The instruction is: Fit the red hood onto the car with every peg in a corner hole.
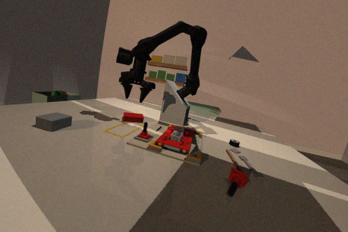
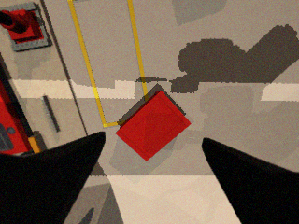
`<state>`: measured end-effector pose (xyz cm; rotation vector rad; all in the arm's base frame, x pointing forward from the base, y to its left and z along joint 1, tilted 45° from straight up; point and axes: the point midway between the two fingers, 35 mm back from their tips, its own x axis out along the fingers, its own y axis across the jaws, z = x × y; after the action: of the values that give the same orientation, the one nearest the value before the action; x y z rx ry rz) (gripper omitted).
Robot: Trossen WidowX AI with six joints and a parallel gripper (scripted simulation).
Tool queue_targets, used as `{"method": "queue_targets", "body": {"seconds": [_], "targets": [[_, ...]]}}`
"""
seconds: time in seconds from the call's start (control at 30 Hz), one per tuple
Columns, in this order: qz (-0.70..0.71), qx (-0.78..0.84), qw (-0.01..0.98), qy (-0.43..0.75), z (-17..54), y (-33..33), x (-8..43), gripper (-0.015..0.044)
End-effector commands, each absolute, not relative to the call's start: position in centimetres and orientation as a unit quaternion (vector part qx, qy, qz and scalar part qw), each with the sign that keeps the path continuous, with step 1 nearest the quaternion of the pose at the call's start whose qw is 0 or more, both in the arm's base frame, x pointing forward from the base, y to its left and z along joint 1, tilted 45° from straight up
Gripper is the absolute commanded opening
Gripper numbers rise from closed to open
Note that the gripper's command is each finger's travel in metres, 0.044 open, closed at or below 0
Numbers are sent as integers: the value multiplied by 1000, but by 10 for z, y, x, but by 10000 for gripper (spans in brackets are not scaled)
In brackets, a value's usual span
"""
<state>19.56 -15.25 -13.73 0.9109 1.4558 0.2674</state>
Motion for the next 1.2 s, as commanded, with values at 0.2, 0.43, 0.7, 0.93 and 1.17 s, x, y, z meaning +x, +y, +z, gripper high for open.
{"method": "queue_targets", "body": {"seconds": [0.2,0.43,0.7,0.93,1.17], "targets": [[-117,604,447,650,-152,-137,182,440],[-117,604,447,650,-152,-137,181,440],[-117,604,447,650,-154,-137,178,440],[-117,604,447,650,-156,-134,179,440],[-117,604,447,650,-160,-131,180,440]]}}
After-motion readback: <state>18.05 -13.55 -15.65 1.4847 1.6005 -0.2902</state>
